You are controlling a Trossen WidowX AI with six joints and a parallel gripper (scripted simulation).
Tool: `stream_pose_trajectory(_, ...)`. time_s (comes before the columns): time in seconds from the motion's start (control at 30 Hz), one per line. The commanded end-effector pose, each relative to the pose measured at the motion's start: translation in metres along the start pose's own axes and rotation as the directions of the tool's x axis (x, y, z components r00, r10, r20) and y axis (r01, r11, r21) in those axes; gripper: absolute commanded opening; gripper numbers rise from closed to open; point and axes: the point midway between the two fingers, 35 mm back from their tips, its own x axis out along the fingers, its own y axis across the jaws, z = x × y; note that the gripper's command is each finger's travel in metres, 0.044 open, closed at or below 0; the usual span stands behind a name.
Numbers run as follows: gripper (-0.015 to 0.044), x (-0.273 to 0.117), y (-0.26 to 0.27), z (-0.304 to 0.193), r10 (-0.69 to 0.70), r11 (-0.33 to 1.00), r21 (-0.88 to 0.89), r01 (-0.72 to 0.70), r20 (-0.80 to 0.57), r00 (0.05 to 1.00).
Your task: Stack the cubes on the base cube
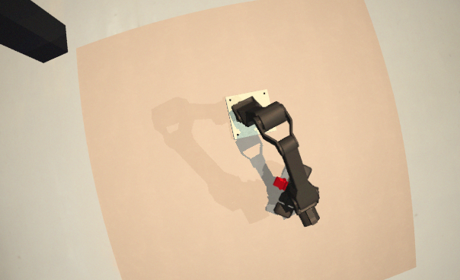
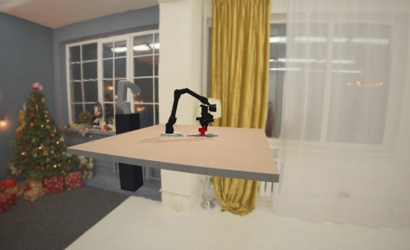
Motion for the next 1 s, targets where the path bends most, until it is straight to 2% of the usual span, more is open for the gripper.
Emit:
stream_pose_trajectory(0.0, 0.0105, 0.001, -0.001, 0.000, -0.002, 1.000, -0.001, 0.002, -0.004, 1.000)
stream_pose_trajectory(0.23, 0.0105, 0.001, -0.001, 0.000, -0.002, 1.000, -0.001, 0.002, -0.004, 1.000)
stream_pose_trajectory(0.37, 0.0205, 0.001, -0.001, 0.000, -0.002, 1.000, -0.001, 0.002, -0.004, 1.000)
stream_pose_trajectory(0.97, 0.0205, -0.019, 0.000, 0.000, 0.000, 1.000, 0.000, 0.000, 0.000, 1.000)
